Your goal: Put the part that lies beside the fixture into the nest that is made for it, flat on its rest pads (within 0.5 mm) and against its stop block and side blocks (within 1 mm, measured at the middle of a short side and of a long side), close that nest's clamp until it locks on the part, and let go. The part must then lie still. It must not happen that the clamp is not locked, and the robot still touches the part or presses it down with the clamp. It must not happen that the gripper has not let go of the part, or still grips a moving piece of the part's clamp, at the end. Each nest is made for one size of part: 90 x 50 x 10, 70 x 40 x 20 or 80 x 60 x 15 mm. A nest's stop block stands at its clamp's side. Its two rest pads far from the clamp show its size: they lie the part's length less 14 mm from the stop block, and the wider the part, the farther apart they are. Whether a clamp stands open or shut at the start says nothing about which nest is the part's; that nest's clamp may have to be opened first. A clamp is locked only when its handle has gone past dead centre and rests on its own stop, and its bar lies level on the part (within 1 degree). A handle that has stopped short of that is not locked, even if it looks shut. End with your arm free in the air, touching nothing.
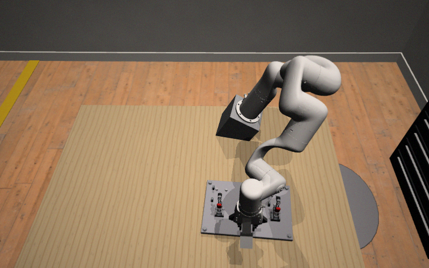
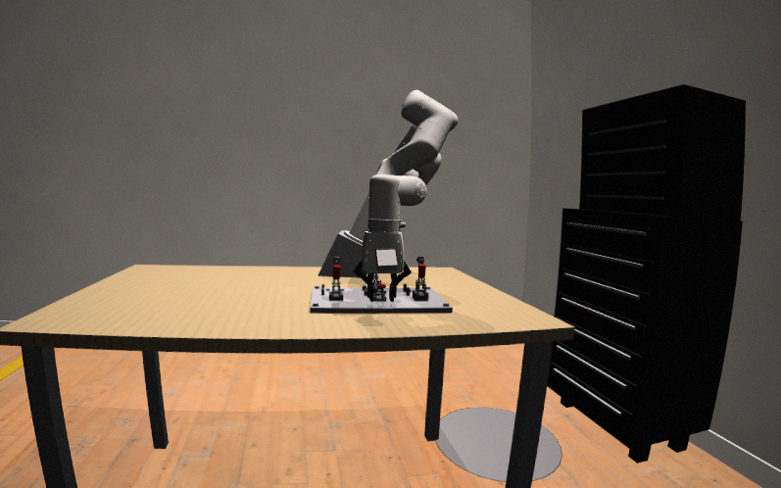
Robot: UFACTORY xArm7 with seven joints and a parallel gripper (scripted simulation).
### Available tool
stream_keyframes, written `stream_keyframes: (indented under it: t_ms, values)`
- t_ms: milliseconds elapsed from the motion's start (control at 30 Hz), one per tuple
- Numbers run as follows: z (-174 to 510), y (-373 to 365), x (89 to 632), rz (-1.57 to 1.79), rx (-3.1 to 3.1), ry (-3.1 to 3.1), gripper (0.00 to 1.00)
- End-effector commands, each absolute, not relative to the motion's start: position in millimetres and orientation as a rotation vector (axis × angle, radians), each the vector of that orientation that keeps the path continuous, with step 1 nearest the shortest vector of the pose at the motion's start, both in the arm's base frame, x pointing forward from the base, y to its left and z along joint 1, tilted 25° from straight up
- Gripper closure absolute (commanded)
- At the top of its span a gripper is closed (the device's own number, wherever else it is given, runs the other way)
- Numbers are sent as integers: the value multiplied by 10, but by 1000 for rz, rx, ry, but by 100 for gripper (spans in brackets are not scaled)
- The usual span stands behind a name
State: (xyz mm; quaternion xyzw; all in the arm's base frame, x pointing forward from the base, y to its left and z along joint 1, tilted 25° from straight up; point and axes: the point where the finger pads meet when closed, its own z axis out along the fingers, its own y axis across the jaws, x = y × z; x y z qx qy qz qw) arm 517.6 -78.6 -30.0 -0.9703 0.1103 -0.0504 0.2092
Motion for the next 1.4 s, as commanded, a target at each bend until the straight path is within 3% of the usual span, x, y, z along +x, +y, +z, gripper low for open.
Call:
stream_keyframes:
  t_ms: [0,733,1367]
  values:
    - [-279,-810,5194,-149,-2701,309,53]
    - [-255,-820,5190,-149,-2701,309,53]
    - [238,-1033,5109,-149,-2701,309,53]
